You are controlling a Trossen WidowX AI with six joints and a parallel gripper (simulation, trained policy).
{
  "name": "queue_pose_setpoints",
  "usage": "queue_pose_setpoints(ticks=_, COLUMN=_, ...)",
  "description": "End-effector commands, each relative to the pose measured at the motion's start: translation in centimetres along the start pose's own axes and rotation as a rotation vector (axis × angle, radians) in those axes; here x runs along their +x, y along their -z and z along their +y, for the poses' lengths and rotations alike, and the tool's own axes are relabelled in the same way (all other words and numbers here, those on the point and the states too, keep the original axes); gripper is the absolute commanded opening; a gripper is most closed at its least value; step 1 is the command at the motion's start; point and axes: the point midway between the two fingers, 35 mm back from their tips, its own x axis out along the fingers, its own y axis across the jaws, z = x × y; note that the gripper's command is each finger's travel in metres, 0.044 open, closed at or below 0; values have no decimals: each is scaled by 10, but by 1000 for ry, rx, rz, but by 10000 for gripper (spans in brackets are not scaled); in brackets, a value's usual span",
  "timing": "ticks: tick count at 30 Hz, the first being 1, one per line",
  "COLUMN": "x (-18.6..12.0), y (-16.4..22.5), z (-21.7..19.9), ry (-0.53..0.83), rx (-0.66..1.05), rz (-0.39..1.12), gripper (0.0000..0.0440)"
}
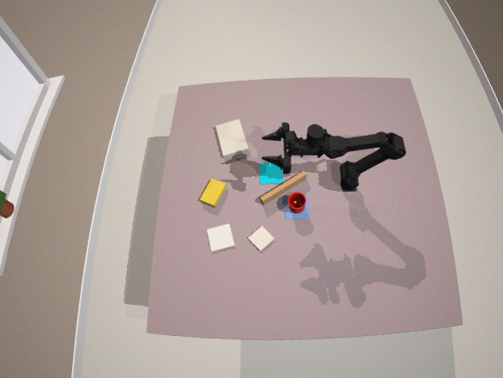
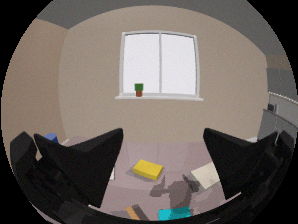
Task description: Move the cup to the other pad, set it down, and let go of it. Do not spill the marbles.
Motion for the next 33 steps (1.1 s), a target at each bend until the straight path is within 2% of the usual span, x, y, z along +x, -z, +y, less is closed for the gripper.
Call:
queue_pose_setpoints(ticks=1, x=0, y=0, z=0, ry=-2, rx=0, rz=1, gripper=374)
queue_pose_setpoints(ticks=11, x=-4, y=1, z=5, ry=-20, rx=19, rz=58, gripper=112)
queue_pose_setpoints(ticks=13, x=-4, y=2, z=6, ry=-24, rx=28, rz=76, gripper=77)
queue_pose_setpoints(ticks=33, x=-1, y=0, z=30, ry=-79, rx=219, rz=279, gripper=106)
